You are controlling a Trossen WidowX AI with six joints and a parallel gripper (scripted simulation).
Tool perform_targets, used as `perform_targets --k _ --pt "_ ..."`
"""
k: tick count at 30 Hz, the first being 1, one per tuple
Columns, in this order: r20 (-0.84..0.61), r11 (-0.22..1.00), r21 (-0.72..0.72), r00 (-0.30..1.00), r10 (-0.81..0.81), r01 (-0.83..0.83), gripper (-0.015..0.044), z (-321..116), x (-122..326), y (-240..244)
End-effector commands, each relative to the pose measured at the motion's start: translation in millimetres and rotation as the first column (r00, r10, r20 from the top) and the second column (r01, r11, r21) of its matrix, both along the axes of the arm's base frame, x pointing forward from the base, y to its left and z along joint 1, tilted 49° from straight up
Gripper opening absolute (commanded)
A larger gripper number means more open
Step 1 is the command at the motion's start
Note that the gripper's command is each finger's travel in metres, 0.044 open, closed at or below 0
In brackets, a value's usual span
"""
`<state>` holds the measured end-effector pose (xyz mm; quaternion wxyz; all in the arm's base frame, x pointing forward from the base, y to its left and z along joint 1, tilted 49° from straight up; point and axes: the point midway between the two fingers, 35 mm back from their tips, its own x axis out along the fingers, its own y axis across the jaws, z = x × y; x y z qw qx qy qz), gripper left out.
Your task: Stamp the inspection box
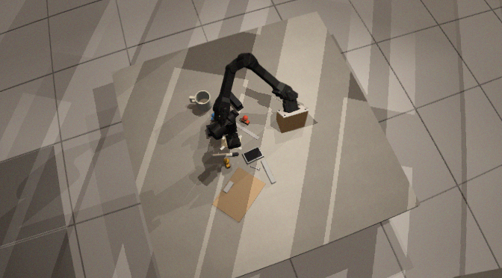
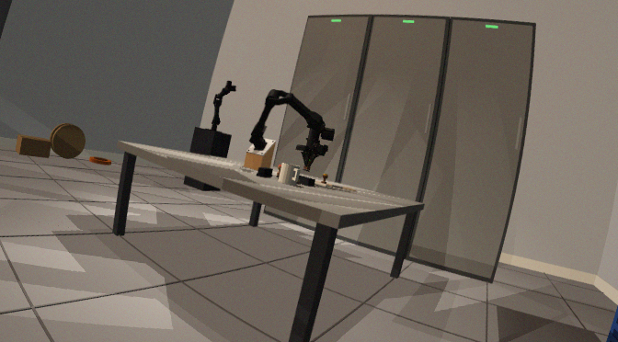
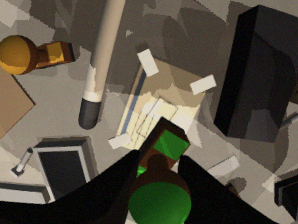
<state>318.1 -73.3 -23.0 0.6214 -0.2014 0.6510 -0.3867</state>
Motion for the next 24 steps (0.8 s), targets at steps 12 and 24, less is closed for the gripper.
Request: perform_targets --k 12,24 --pt "-0.008 1.0 -0.003 1.0 0.003 -0.004 0.0 -7.6 -2.9 -8.0" --pt "-0.007 1.0 -0.004 1.0 0.003 -0.003 0.0 -13.0 -4.0 -13.9"
